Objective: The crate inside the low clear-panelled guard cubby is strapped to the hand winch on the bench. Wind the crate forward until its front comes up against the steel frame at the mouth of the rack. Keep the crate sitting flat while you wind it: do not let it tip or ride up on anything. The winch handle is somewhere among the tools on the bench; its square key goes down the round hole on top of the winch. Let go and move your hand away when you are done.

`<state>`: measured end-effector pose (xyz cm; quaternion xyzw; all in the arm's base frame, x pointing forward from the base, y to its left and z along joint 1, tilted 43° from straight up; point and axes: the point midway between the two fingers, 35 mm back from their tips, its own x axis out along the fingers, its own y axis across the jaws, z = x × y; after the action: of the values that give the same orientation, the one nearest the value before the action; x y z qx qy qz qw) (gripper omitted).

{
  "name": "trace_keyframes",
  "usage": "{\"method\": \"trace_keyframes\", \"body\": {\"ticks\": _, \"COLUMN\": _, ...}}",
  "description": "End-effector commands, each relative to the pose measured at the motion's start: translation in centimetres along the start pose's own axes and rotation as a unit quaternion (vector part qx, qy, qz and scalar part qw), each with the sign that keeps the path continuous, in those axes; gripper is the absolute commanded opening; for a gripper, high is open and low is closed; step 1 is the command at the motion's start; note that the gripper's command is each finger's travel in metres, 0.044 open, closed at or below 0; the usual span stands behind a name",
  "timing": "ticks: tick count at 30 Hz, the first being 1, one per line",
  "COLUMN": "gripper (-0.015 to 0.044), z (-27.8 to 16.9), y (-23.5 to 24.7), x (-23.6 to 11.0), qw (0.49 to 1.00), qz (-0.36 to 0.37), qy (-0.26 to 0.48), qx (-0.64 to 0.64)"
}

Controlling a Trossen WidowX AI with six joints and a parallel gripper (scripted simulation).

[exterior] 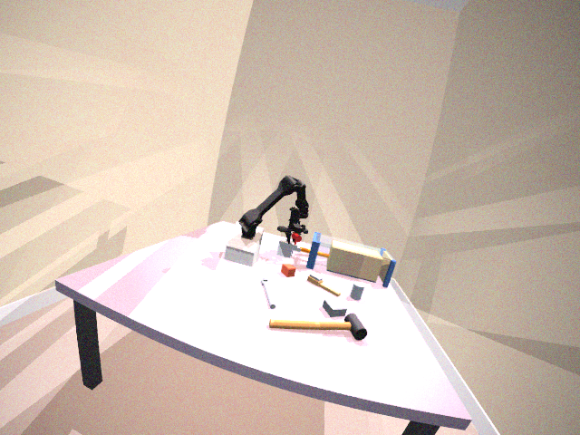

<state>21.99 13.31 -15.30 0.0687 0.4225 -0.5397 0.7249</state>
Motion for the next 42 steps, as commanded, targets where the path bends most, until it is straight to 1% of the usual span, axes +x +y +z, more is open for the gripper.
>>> {"method": "trace_keyframes", "body": {"ticks": 1, "gripper": 0.0, "z": -0.06, "y": 0.05, "x": 0.41, "qw": 1.0, "qz": -0.003, "qy": 0.004, "qx": 0.008}}
{"method": "trace_keyframes", "body": {"ticks": 23, "gripper": 0.0, "z": -0.08, "y": -0.28, "x": 0.42, "qw": 0.999, "qz": -0.007, "qy": 0.003, "qx": 0.045}}
{"method": "trace_keyframes", "body": {"ticks": 28, "gripper": 0.0, "z": -0.12, "y": -0.55, "x": 0.43, "qw": 0.997, "qz": -0.01, "qy": 0.003, "qx": 0.078}}
{"method": "trace_keyframes", "body": {"ticks": 42, "gripper": 0.0, "z": -0.08, "y": -0.38, "x": 0.46, "qw": 0.998, "qz": -0.008, "qy": 0.003, "qx": 0.06}}
